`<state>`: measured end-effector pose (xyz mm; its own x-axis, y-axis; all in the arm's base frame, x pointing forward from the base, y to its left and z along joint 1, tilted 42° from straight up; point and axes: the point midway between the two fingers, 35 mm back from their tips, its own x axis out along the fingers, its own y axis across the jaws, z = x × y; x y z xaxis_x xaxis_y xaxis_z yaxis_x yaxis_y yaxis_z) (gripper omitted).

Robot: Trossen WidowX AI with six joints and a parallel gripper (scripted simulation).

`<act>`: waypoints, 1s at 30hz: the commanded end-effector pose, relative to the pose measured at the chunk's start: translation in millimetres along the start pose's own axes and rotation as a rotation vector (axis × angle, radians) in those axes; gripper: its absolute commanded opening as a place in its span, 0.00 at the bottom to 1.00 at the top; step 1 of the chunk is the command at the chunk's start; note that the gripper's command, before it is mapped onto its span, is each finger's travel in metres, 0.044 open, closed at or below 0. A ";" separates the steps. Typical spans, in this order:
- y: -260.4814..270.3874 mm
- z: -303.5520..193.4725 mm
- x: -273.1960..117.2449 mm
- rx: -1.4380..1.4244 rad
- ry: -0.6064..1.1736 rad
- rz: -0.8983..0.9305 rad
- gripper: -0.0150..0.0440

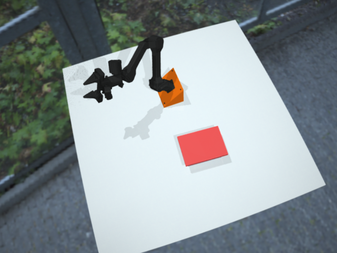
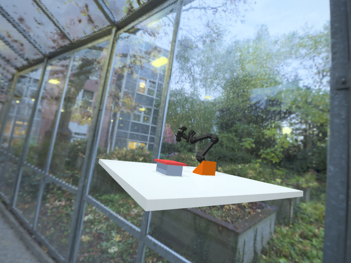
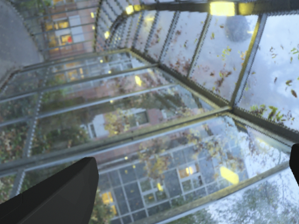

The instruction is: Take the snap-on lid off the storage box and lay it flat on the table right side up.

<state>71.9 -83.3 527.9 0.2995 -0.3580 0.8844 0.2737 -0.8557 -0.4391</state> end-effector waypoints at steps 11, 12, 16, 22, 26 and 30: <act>102.9 93.6 -2.6 0.877 -0.050 0.457 0.65; 105.7 100.9 -4.8 0.908 -0.059 0.480 0.65; 123.0 150.1 -23.4 1.127 -0.090 0.653 0.65; 136.8 202.2 -52.4 1.346 -0.065 0.874 0.65; 141.5 253.5 -93.1 1.456 -0.039 1.105 0.65; 141.9 285.0 -126.5 1.591 0.076 1.284 0.65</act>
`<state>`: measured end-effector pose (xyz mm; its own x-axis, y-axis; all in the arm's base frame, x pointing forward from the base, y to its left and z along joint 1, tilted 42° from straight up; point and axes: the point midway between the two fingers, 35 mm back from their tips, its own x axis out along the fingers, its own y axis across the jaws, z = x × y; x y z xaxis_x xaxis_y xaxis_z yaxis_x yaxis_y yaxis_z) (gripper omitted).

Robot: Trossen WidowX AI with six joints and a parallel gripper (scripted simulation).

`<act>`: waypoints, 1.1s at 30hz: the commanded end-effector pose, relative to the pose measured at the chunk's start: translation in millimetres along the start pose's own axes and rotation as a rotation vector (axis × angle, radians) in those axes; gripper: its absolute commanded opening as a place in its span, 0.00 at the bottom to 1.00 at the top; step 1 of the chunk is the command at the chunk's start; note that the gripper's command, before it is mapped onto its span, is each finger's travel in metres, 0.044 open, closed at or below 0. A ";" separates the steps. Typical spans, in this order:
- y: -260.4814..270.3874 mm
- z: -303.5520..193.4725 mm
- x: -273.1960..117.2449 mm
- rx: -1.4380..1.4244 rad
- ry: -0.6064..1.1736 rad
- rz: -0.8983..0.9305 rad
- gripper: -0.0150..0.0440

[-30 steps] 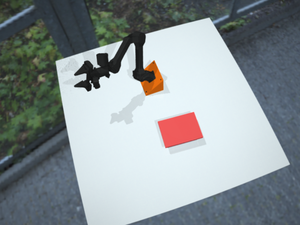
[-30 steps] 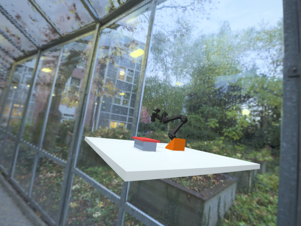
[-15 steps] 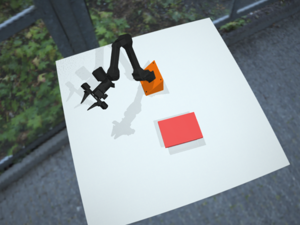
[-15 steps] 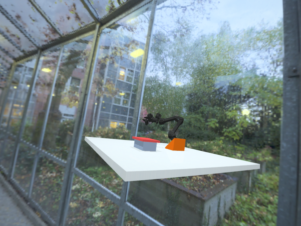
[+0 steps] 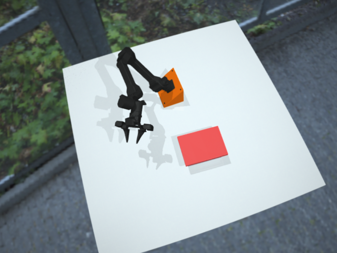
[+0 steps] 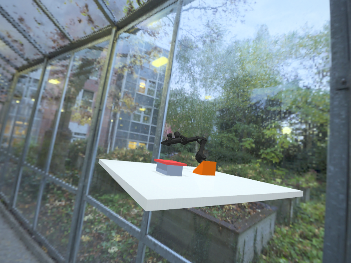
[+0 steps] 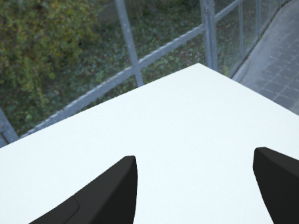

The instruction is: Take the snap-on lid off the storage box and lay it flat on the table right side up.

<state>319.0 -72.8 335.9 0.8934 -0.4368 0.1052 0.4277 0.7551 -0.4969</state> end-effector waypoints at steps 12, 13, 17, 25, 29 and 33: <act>158.5 -57.7 -31.6 0.641 0.424 0.175 0.65; 168.2 -61.7 -37.2 0.677 0.453 0.170 0.65; 199.8 -75.5 -60.1 0.795 0.545 0.140 0.65; 241.5 -96.7 -105.4 0.969 0.638 0.051 0.65; 256.5 -105.8 -129.5 1.051 0.648 0.004 0.65; 265.2 -111.5 -147.0 1.112 0.640 -0.025 0.65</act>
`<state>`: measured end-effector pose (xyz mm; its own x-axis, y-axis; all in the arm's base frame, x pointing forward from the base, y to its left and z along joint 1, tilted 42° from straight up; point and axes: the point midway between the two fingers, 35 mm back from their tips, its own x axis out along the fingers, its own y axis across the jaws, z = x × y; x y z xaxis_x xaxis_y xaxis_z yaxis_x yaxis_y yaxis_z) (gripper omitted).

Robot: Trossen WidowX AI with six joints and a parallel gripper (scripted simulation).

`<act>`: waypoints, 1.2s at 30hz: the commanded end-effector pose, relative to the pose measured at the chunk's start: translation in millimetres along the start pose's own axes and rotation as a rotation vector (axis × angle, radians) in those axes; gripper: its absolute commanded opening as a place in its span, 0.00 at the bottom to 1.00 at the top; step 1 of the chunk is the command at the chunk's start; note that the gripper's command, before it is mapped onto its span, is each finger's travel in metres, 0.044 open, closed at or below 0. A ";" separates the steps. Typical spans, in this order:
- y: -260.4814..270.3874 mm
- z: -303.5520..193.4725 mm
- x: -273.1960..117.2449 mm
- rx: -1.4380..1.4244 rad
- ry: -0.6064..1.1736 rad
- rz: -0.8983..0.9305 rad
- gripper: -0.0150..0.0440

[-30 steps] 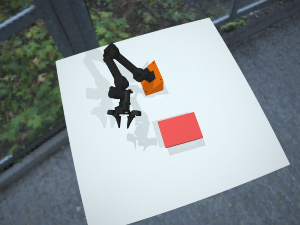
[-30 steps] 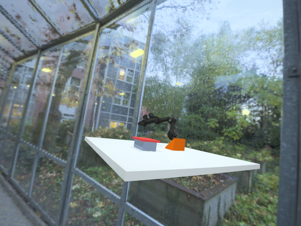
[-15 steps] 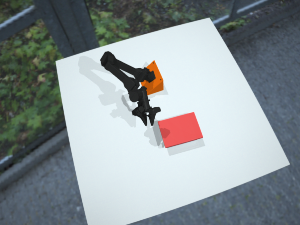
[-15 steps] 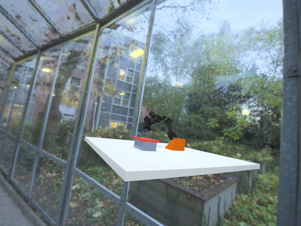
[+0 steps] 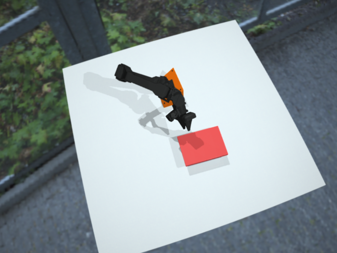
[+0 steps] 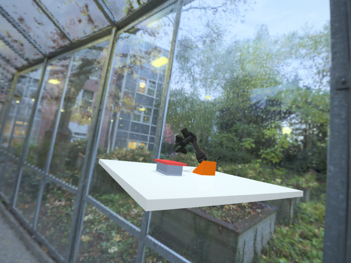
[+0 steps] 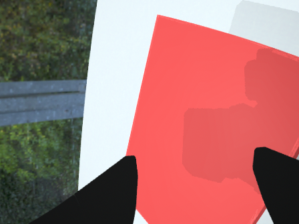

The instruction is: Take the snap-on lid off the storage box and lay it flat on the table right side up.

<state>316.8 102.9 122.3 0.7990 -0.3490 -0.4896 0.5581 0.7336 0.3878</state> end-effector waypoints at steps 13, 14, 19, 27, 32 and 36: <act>-10.9 -82.7 -43.0 0.314 -0.069 0.013 0.65; -10.9 -82.7 -43.0 0.314 -0.069 0.013 0.65; -10.9 -82.7 -43.0 0.314 -0.069 0.013 0.65; -31.1 -91.0 -22.9 0.295 -0.064 0.007 0.65; -58.6 -94.6 0.3 0.313 -0.072 0.014 0.65; -58.6 -94.7 0.6 0.313 -0.071 0.013 0.65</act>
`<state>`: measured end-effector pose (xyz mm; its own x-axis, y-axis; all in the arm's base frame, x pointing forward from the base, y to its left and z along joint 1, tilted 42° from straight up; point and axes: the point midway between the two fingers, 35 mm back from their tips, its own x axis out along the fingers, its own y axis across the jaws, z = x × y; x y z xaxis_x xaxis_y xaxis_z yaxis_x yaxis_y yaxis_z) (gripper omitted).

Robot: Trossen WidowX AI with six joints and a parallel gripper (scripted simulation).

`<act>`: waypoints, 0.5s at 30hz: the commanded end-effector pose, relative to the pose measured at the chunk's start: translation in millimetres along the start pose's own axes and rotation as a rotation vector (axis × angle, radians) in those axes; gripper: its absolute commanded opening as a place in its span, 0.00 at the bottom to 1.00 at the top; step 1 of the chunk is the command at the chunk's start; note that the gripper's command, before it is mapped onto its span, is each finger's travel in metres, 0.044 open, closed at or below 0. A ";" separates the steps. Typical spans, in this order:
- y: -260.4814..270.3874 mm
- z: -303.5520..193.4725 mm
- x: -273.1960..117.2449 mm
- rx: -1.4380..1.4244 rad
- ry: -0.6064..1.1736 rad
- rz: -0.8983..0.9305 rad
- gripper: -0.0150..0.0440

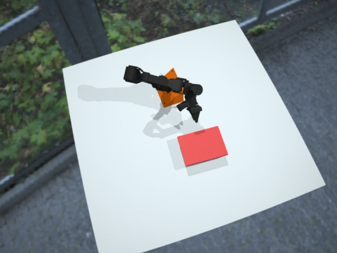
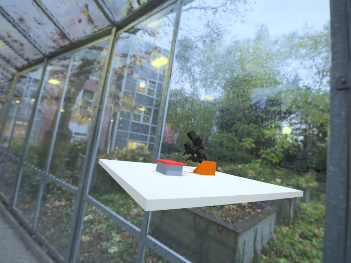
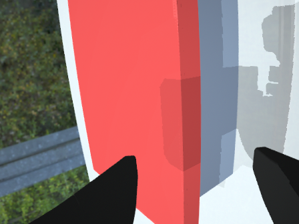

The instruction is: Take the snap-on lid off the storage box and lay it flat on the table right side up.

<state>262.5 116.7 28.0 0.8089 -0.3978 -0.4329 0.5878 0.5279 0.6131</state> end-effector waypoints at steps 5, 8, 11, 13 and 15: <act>-1.8 -1.5 7.6 0.006 0.007 0.006 0.65; -1.7 -2.3 12.4 0.007 0.009 0.003 0.65; -1.5 -3.0 17.3 0.008 0.010 0.001 0.65; -1.5 -3.3 20.4 0.006 0.010 0.000 0.65; -1.4 -3.6 23.6 0.006 0.011 -0.001 0.65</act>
<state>276.9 110.1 17.3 0.8087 -0.3935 -0.4372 0.5879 0.5205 0.6192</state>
